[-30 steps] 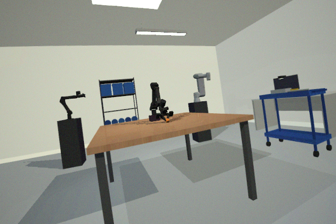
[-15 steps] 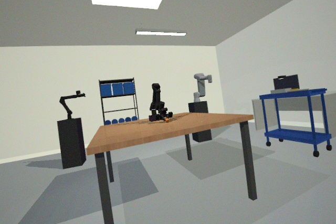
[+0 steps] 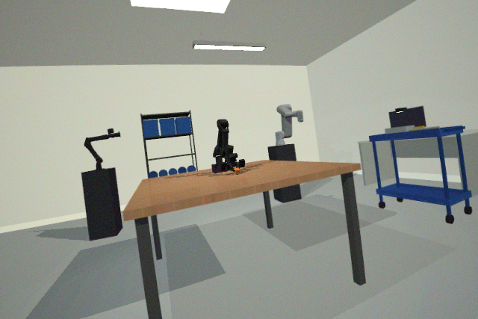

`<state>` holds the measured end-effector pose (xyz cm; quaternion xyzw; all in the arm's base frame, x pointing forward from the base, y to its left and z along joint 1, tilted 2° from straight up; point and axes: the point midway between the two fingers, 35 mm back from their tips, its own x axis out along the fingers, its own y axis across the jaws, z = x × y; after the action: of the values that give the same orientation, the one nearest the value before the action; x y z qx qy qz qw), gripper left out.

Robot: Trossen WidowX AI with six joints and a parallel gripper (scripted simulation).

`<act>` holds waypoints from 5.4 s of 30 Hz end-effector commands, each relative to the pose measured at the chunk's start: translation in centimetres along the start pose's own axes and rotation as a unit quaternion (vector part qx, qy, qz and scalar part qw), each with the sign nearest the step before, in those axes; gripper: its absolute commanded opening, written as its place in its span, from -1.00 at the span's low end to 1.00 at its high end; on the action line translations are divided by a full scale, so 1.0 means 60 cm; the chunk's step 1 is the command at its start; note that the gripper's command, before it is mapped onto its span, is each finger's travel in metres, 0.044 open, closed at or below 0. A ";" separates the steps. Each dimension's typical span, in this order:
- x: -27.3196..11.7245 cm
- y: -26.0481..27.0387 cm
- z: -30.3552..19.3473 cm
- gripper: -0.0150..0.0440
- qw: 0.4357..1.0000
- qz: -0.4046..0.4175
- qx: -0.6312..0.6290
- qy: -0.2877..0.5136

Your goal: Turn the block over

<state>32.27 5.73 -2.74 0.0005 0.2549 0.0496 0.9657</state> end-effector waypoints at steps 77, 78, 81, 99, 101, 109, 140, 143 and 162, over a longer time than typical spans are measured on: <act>-0.086 -0.001 0.087 1.00 0.966 -0.001 0.001 0.258; -0.088 -0.001 0.087 1.00 0.965 -0.001 0.001 0.261; -0.088 -0.001 0.087 1.00 0.965 -0.001 0.001 0.261; -0.061 0.001 0.116 1.00 0.930 -0.002 -0.001 0.368; -0.056 0.001 0.124 1.00 0.916 -0.002 -0.001 0.401; -0.043 0.001 0.149 1.00 0.865 -0.001 0.001 0.502; 0.009 -0.001 0.055 1.00 0.865 -0.001 0.001 0.502; 0.013 -0.001 0.048 1.00 0.865 -0.001 0.001 0.502; 0.023 -0.001 0.027 0.29 0.865 -0.001 0.001 0.502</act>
<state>34.52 5.80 -1.78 -0.0234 0.7032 0.0397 0.7095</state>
